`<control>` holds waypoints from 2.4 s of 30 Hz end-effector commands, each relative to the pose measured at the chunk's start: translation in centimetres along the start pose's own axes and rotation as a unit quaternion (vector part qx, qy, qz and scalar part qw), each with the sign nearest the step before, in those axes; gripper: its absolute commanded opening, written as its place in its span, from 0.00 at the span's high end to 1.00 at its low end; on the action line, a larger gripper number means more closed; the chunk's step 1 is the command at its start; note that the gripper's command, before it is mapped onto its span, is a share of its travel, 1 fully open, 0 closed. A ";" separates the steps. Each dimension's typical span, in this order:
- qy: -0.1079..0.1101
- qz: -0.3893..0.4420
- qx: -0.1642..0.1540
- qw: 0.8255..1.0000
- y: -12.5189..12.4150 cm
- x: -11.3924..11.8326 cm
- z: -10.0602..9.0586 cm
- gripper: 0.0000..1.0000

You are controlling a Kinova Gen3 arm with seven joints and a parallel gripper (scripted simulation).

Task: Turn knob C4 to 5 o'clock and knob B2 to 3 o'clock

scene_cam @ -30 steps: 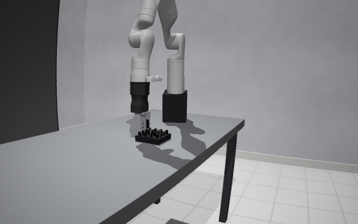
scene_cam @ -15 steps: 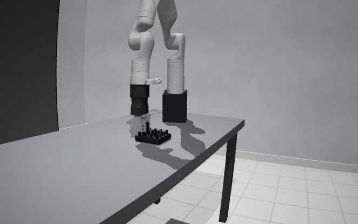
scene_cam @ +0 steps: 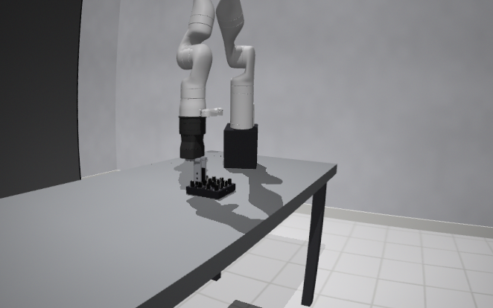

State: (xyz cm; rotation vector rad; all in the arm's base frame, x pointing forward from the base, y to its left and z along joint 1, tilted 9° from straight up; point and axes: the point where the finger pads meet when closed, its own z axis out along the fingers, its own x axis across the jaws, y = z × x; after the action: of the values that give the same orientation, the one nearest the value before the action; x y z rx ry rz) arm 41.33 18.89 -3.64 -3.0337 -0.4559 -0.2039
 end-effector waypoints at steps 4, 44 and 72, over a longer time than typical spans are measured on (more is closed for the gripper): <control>0.001 0.000 0.000 1.000 0.0 0.1 -0.1 0.54; 0.001 0.000 0.000 1.000 0.0 0.1 0.9 0.54; 0.001 0.000 0.000 1.000 0.0 0.1 1.3 0.54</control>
State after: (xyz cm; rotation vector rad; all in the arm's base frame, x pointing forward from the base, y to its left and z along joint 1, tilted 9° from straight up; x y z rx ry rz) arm 41.50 19.01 -5.03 -3.0337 -0.4559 -0.2040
